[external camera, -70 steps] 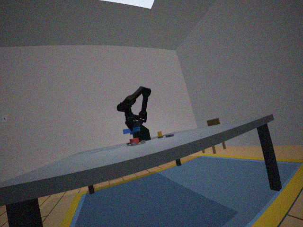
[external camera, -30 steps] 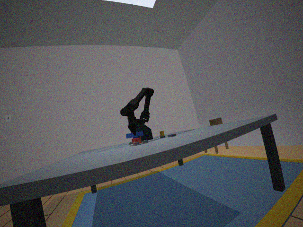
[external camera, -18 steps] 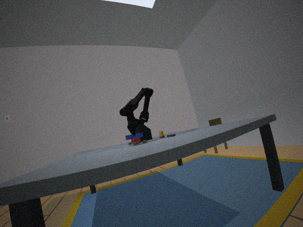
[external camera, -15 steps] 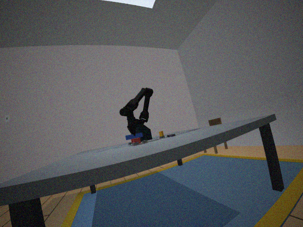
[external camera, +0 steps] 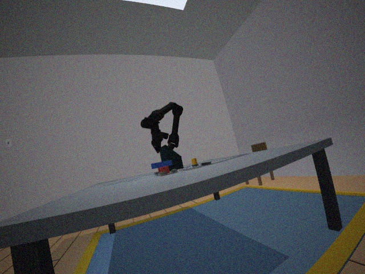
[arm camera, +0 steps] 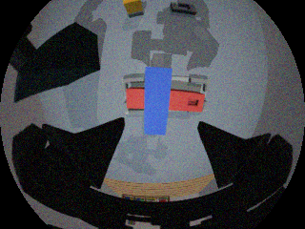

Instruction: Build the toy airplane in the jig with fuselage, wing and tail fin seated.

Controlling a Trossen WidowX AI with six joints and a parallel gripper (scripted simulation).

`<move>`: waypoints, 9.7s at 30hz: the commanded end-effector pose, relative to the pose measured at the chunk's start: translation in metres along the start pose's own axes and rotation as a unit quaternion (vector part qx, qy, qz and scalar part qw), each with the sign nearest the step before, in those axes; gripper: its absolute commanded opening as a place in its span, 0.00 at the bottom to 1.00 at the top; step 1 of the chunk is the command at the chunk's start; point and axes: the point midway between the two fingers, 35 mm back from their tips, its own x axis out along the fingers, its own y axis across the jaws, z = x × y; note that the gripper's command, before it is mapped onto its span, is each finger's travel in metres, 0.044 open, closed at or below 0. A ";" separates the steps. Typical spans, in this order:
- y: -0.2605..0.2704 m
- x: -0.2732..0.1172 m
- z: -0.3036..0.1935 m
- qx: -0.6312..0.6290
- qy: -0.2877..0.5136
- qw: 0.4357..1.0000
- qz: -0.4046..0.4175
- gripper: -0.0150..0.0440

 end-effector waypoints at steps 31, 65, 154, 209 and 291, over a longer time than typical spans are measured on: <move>-0.003 -0.009 0.002 0.622 0.003 0.783 0.007 1.00; 0.072 0.050 0.255 0.623 -0.002 0.782 0.015 1.00; 0.063 0.074 0.253 0.617 0.007 0.787 0.009 0.25; 0.018 -0.016 0.220 0.643 0.001 0.766 0.008 0.25; -0.083 0.042 0.007 0.703 0.001 0.711 0.006 0.25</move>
